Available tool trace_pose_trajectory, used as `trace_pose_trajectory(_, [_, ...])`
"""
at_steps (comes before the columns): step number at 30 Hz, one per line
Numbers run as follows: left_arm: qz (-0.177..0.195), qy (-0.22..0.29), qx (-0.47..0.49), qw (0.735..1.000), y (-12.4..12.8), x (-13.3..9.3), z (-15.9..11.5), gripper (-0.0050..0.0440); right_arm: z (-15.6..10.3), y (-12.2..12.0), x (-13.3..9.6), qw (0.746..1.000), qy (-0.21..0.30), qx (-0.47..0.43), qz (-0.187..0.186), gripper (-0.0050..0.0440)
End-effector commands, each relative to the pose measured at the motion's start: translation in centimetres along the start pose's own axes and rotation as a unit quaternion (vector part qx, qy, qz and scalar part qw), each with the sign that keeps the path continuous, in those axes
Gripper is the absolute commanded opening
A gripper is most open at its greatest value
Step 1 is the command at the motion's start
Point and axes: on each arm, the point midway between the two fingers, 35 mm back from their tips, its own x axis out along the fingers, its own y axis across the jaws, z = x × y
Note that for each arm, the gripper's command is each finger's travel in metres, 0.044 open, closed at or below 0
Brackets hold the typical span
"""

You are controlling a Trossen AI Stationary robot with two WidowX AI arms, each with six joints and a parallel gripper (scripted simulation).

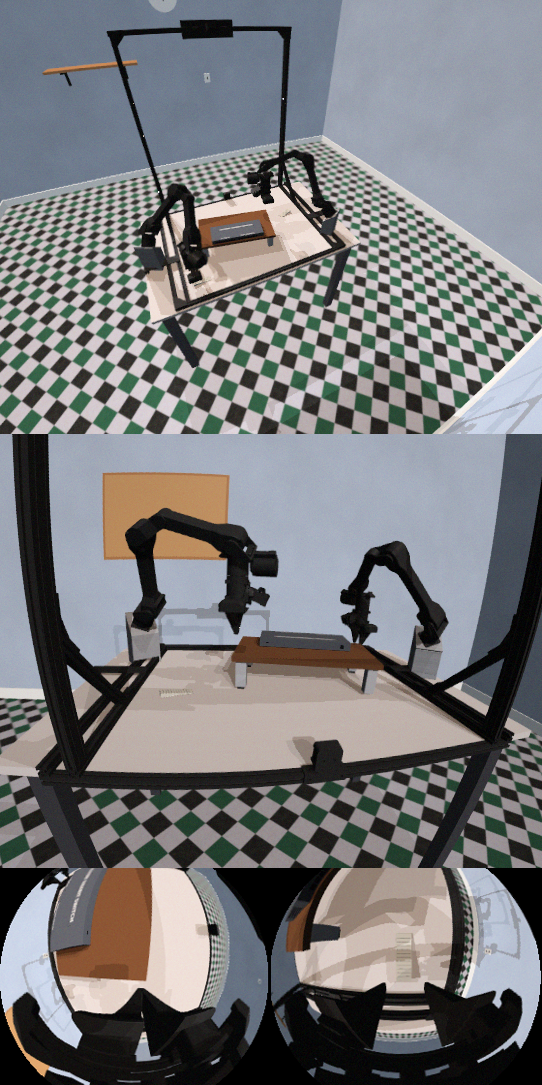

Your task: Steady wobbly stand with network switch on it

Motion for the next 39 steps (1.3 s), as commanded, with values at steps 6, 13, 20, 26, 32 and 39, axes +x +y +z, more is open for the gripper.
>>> trace_pose_trajectory(6, [0.0, 0.0, 0.0, 1.0, 0.0, 0.0, 0.0, 0.0, 0.0, 0.1, 0.0, 1.0, -0.001, 0.0, 0.002, 0.0241])
trace_pose_trajectory(13, [0.0, 0.0, 0.0, 1.0, 0.0, 0.0, 0.0, 0.0, 0.0, 0.1, 0.0, 1.0, -0.001, 0.0, 0.002, 0.0241])
trace_pose_trajectory(20, [0.0, 0.0, 0.0, 1.0, 0.0, 0.0, 0.0, 0.0, 4.8, -4.3, -4.4, 0.991, -0.029, -0.044, -0.12, 0.0241])
trace_pose_trajectory(26, [0.0, 0.0, 0.0, 1.0, 0.0, 0.0, 0.0, 0.0, 9.2, -6.8, -9.2, 0.971, -0.064, -0.076, -0.218, 0.0241])
trace_pose_trajectory(32, [0.0, 0.0, 0.0, 1.0, 0.0, 0.0, 0.0, 0.0, 9.5, -6.6, -9.6, 0.97, -0.068, -0.081, -0.22, 0.0241])
trace_pose_trajectory(39, [0.0, 0.0, 0.0, 1.0, 0.0, 0.0, 0.0, 0.0, 15.2, -7.8, -16.7, 0.928, -0.122, -0.115, -0.333, 0.0241])
